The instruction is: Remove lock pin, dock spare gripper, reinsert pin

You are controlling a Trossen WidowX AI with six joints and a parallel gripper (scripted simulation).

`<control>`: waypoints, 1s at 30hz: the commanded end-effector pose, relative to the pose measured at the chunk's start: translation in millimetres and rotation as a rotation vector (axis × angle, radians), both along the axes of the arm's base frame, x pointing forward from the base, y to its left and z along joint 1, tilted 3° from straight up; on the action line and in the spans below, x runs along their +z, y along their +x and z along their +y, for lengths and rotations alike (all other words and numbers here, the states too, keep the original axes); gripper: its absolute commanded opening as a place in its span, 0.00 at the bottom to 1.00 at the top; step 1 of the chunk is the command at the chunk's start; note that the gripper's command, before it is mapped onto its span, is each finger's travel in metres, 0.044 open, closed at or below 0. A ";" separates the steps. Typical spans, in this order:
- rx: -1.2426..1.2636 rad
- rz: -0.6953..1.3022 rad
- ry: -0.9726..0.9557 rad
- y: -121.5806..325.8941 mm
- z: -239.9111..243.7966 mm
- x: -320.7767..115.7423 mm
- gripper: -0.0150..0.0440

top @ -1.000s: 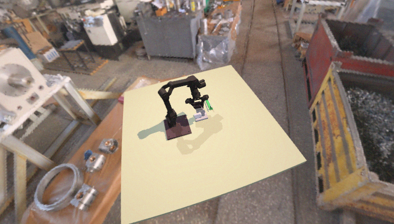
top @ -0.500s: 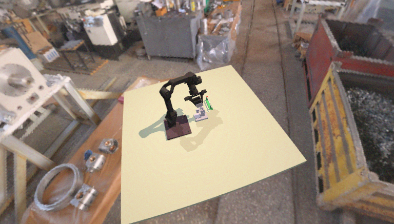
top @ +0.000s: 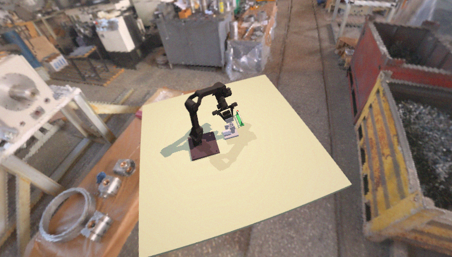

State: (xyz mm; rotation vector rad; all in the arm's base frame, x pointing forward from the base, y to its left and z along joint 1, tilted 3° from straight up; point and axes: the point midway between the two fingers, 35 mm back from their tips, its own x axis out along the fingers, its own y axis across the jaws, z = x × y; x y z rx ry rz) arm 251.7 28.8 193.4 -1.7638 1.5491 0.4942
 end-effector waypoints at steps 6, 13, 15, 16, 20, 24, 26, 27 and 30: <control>0.001 0.033 -0.025 3.0 -1.1 -8.0 0.25; 0.001 0.039 -0.028 5.4 -1.1 -17.5 0.25; 0.001 0.039 -0.028 6.3 -1.1 -20.3 0.25; 0.001 0.039 -0.028 6.7 -1.2 -21.7 0.25; 0.000 0.038 -0.028 8.0 -1.4 -27.2 0.25; 0.000 0.038 -0.028 9.3 -1.5 -32.6 0.25; 0.000 0.038 -0.028 10.1 -1.6 -35.5 0.25; 0.000 0.038 -0.028 10.4 -1.6 -36.9 0.25; 0.000 0.038 -0.028 11.5 -1.7 -41.1 0.25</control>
